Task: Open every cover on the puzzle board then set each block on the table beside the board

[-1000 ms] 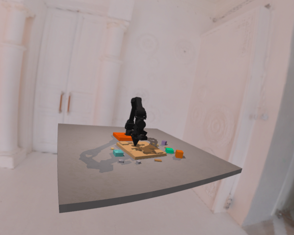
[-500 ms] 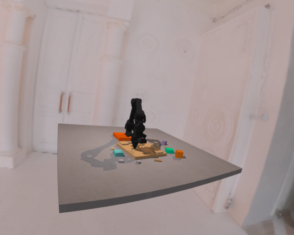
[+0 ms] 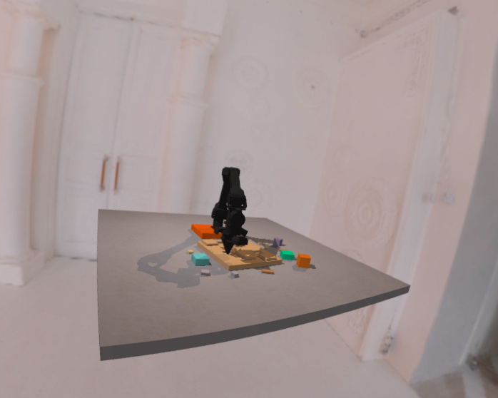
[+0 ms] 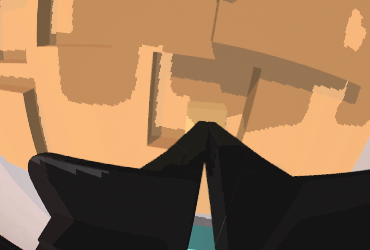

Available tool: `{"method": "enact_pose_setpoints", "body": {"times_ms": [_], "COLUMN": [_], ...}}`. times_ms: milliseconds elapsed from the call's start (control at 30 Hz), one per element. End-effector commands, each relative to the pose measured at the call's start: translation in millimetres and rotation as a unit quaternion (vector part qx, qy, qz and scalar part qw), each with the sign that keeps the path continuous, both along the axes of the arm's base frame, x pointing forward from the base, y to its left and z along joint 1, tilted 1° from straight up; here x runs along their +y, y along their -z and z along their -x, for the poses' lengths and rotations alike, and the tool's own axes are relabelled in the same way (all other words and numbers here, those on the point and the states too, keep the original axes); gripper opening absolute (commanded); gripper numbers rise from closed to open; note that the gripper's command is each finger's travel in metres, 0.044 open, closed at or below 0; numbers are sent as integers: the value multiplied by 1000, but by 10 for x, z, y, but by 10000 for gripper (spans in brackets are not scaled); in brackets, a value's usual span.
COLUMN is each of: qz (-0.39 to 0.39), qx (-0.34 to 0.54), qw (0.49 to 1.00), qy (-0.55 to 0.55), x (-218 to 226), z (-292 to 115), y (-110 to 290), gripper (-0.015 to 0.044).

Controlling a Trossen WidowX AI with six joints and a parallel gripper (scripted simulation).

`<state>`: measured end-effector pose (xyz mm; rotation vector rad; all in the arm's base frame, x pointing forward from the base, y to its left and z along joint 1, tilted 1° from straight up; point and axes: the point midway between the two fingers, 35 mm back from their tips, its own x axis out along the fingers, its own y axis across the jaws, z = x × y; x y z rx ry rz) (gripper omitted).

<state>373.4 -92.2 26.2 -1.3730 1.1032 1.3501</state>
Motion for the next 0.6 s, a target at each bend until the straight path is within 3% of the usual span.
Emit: {"method": "enact_pose_setpoints", "body": {"times_ms": [0, 567], "qz": [-1, -2], "qx": [1, 1], "qw": [1000, 1000], "qy": [-2, -6], "x": [21, 99], "z": [13, 62], "y": [18, 42], "gripper": [0, 0]}}
